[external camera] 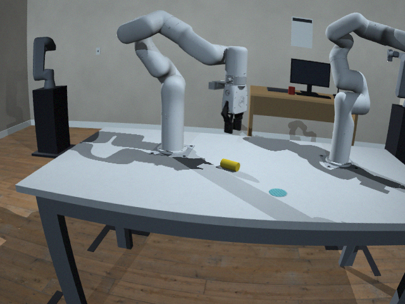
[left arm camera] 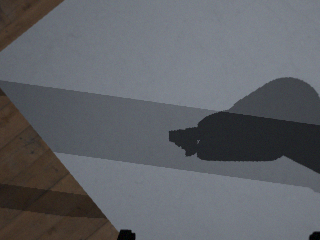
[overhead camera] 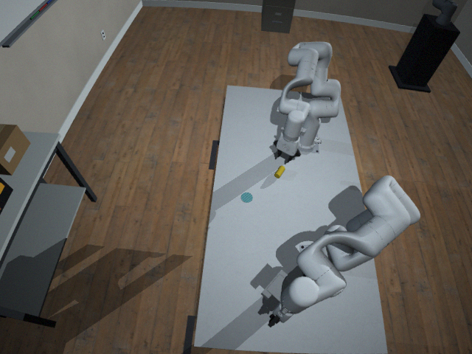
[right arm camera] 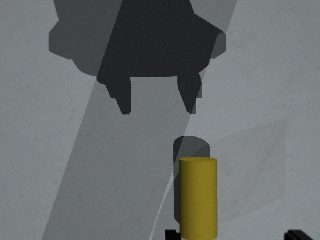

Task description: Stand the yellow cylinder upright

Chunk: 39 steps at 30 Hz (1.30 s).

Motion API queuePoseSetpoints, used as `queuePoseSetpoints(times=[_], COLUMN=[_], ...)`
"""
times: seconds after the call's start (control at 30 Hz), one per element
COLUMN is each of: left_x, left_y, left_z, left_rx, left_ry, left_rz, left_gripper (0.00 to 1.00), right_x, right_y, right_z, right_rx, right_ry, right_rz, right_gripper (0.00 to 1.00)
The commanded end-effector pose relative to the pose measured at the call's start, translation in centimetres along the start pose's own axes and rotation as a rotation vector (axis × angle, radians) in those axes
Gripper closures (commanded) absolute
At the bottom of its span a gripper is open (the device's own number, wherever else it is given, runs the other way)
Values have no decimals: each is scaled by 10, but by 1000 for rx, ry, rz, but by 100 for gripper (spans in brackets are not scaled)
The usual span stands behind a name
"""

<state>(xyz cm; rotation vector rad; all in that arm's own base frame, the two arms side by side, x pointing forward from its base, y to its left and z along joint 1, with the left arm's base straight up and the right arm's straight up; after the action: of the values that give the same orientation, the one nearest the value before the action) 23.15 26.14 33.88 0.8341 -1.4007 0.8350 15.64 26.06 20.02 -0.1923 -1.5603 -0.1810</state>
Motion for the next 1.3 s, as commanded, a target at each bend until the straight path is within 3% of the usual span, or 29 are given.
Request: queuePoseSetpoints(times=[0.0,0.63,0.97,1.03,1.27], left_x=[1,1,1,1,1], left_y=[0,0,0,0,0], left_z=[-1,-1,-1,-1,-1], left_rx=[0,0,0,0,0], left_ry=[-4,-4,-4,-4,-4], left_rz=[1,1,1,1,1], left_gripper=[0,0,0,0,0], right_x=[1,-3,-21,-21,-39], right_y=[1,3,13,13,23], right_z=[0,0,-3,-3,-6], right_rx=[0,1,1,1,0], right_ry=[-1,8,34,34,63], right_rz=[-3,23,145,145,272], right_gripper=[44,44,44,44,44])
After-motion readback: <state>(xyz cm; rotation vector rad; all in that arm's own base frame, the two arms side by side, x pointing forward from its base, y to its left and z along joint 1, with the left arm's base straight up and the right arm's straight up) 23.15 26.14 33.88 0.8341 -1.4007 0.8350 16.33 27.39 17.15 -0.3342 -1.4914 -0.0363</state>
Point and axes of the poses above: on each arm, the point where the finger pads meet when closed, its own x axis back along the fingers, its own z axis across the jaws, y = z × x, the point moved 4 cm from there along x, back along the fingers, and after that the axes turned 13 degrees about x, right-handed, at the moved point
